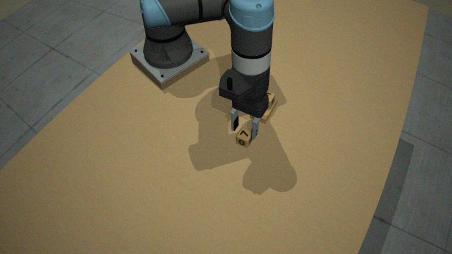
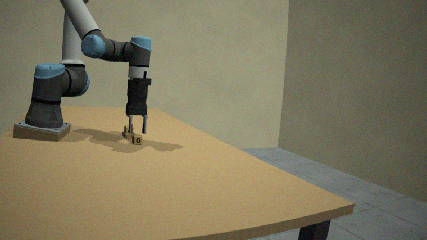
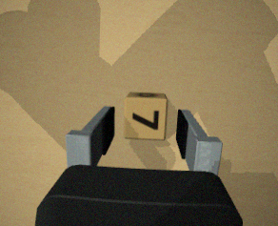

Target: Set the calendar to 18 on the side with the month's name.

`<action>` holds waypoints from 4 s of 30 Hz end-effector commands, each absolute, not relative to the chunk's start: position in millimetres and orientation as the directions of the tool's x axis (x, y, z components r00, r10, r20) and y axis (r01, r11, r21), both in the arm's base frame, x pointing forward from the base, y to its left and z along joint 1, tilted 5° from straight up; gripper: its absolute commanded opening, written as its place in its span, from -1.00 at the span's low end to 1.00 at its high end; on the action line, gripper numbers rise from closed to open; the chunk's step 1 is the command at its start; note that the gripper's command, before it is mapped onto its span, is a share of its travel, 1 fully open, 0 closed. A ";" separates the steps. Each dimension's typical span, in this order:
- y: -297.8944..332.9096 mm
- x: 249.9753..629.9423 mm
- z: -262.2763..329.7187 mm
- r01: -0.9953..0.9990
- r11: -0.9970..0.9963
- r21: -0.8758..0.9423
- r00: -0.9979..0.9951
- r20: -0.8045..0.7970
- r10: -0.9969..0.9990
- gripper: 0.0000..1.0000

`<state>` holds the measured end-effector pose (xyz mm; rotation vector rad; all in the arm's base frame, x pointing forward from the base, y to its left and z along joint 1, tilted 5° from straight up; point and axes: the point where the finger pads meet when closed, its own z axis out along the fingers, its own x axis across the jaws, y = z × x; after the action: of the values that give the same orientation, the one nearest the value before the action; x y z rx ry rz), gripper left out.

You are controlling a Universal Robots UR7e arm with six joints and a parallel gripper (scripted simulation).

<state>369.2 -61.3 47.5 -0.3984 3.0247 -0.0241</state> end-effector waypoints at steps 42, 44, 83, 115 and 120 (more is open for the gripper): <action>-61.6 372.3 18.2 -0.258 0.966 -0.028 -0.962 -0.089 -0.259 0.80; -61.6 372.3 18.2 -0.258 0.966 -0.028 -0.962 -0.089 -0.259 0.80; -61.6 372.3 18.2 -0.258 0.966 -0.028 -0.962 -0.089 -0.259 0.20; -61.6 370.6 36.0 -0.258 0.966 -0.028 -0.962 -0.089 -0.259 0.20; -61.5 368.6 58.3 -0.258 0.966 -0.028 -0.962 -0.089 -0.259 0.20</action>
<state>369.4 -61.2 41.7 -0.3984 3.0261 -0.0225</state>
